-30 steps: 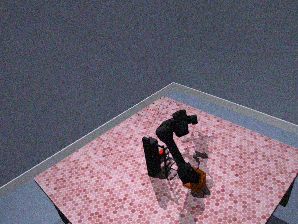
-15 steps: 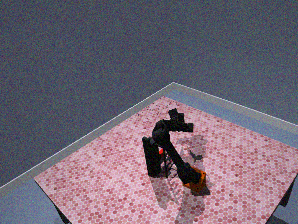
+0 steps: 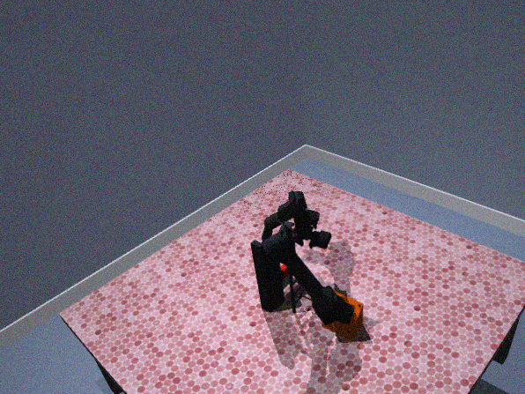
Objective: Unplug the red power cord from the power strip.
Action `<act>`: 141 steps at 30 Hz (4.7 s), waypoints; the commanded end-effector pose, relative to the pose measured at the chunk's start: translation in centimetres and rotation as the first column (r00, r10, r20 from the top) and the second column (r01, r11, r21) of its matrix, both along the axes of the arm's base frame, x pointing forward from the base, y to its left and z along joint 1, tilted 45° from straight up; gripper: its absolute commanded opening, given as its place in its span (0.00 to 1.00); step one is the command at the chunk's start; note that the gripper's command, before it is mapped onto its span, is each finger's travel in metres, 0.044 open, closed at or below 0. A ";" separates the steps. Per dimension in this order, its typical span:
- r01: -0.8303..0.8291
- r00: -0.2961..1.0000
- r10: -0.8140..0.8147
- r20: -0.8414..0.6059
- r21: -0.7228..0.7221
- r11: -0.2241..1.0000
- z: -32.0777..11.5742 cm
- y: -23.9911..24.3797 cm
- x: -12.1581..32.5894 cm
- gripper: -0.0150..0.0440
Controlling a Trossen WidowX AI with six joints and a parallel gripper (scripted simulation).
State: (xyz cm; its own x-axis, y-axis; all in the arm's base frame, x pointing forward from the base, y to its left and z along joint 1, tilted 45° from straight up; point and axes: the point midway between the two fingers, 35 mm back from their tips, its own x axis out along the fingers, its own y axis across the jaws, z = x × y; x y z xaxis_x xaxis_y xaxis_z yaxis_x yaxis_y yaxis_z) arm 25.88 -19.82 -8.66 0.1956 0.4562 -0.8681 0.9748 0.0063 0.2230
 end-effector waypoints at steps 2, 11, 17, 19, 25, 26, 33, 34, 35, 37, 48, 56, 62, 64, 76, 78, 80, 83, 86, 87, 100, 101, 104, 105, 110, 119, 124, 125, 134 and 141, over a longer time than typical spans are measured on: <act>0.082 0.984 -0.039 -0.172 0.255 0.963 7.4 4.1 -0.5 0.53; 0.102 0.977 -0.040 -0.207 0.294 0.950 8.6 4.8 -0.8 0.53; 0.102 0.977 -0.040 -0.207 0.294 0.950 8.6 4.8 -0.8 0.53; 0.102 0.977 -0.041 -0.207 0.294 0.950 8.8 5.0 -0.7 0.53; 0.102 0.977 -0.040 -0.207 0.295 0.950 9.5 5.7 -0.6 0.53; 0.102 0.977 -0.040 -0.208 0.295 0.950 9.6 5.8 -0.6 0.53; 0.102 0.977 -0.040 -0.208 0.296 0.950 10.4 6.6 -0.5 0.53; 0.102 0.977 -0.040 -0.208 0.296 0.950 10.5 6.7 -0.5 0.53; 0.102 0.977 -0.040 -0.208 0.296 0.950 10.6 6.8 -0.5 0.53; 0.102 0.977 -0.040 -0.208 0.296 0.950 10.8 7.1 -0.5 0.53; 0.102 0.977 -0.040 -0.208 0.297 0.949 11.4 7.7 -0.5 0.53; 0.102 0.977 -0.040 -0.208 0.297 0.949 10.7 8.4 -0.4 0.53; 0.102 0.977 -0.040 -0.208 0.297 0.949 10.6 8.5 -0.4 0.53; 0.098 0.978 -0.038 -0.204 0.292 0.951 10.7 8.3 -0.3 0.48; 0.098 0.978 -0.038 -0.204 0.292 0.951 10.6 8.3 -0.3 0.25; 0.098 0.978 -0.038 -0.204 0.292 0.951 10.6 8.2 -0.3 0.25; 0.098 0.978 -0.038 -0.204 0.292 0.951 10.4 8.0 -0.3 0.25; 0.099 0.978 -0.039 -0.204 0.291 0.952 10.1 7.6 -0.3 0.25; 0.099 0.978 -0.039 -0.205 0.291 0.952 9.8 7.3 -0.3 0.25; 0.099 0.978 -0.039 -0.205 0.291 0.952 9.7 7.1 -0.3 0.25; 0.100 0.978 -0.040 -0.205 0.290 0.952 8.4 5.5 -0.4 0.25; 0.100 0.978 -0.040 -0.206 0.290 0.952 8.3 5.4 -0.4 0.25; 0.101 0.978 -0.041 -0.206 0.290 0.952 8.0 5.0 -0.5 0.25; 0.101 0.978 -0.041 -0.206 0.290 0.952 7.9 4.8 -0.5 0.25; 0.101 0.978 -0.041 -0.206 0.290 0.952 7.5 4.2 -0.6 0.25; 0.087 0.978 -0.026 -0.205 0.290 0.953 7.9 5.2 -0.5 0.53; 0.087 0.978 -0.026 -0.205 0.290 0.953 7.9 5.2 -0.5 0.53; 0.087 0.978 -0.026 -0.205 0.290 0.953 7.9 5.2 -0.5 0.53; 0.102 0.977 -0.041 -0.207 0.294 0.950 8.4 4.6 -0.6 0.53; 0.102 0.977 -0.041 -0.207 0.294 0.950 8.9 5.1 -0.5 0.53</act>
State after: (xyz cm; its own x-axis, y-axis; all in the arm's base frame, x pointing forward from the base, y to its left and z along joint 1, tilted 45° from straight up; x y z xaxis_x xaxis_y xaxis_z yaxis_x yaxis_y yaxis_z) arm 25.26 -15.05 -0.20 0.0731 0.6938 -0.7165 0.9950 -0.0995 0.0052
